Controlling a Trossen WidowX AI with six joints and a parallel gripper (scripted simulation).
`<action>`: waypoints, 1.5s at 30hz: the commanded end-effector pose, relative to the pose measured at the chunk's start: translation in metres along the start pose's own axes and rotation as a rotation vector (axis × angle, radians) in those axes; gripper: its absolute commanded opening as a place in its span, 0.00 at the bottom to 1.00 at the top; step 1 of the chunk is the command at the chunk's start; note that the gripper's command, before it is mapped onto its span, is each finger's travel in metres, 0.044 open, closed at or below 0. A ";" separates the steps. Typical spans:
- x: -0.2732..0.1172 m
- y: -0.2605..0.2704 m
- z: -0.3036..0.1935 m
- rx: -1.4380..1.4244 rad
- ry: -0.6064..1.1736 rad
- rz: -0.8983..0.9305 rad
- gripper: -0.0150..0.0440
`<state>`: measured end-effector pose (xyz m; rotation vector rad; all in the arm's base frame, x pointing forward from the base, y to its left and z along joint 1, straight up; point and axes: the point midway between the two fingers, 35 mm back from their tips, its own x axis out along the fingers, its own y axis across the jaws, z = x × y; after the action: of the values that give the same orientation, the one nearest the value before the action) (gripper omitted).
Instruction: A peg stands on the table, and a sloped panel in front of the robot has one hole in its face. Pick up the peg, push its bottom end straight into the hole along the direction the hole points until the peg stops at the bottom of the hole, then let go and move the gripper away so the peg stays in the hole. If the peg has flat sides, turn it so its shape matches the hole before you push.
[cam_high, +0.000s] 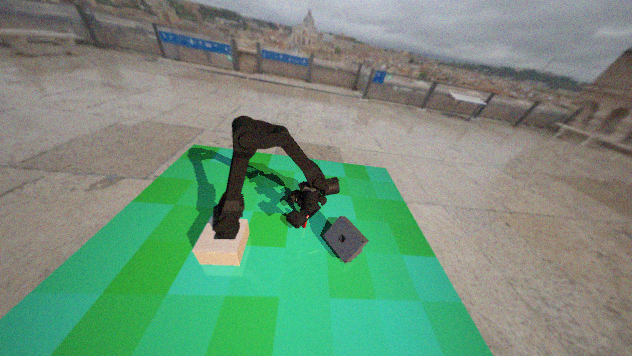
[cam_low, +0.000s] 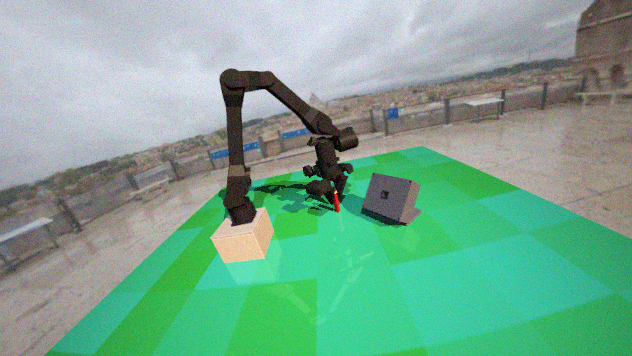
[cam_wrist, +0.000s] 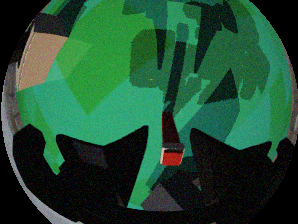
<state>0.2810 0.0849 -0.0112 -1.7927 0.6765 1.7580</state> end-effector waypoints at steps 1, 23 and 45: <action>-0.001 0.000 0.000 0.000 0.001 0.000 0.42; -0.050 -0.002 -0.001 -0.002 0.001 0.003 0.25; -0.078 0.001 -0.009 0.022 -0.024 -0.039 0.25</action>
<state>0.2838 0.0796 0.0666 -1.7631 0.6639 1.7456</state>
